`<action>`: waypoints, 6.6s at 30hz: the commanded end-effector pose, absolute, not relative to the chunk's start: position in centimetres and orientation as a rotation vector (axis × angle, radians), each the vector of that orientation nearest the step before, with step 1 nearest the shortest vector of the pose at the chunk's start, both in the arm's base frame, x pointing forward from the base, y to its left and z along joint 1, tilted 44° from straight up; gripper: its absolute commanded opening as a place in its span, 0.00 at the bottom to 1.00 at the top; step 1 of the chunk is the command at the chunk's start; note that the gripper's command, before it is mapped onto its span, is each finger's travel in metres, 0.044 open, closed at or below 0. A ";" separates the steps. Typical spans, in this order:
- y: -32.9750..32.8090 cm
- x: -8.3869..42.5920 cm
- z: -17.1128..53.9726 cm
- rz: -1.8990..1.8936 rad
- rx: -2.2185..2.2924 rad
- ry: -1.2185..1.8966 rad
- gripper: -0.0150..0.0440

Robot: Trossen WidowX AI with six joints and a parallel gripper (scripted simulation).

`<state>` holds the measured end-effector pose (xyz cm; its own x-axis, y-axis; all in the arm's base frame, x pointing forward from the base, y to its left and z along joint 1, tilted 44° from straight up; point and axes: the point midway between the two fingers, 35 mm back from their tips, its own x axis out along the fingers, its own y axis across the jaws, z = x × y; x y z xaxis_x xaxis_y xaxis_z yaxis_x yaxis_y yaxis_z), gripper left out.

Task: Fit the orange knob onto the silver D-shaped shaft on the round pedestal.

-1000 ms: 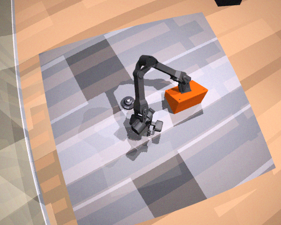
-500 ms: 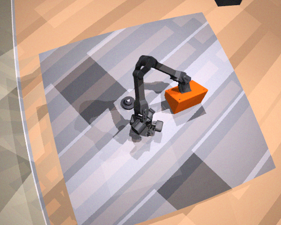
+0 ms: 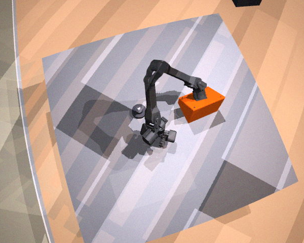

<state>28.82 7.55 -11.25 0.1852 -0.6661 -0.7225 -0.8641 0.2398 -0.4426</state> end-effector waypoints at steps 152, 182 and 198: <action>7.9 23.5 -1.7 1.014 -0.864 0.601 1.00; 10.5 23.7 0.6 0.262 -1.491 1.547 1.00; 10.5 23.7 0.6 -0.492 -0.653 1.333 1.00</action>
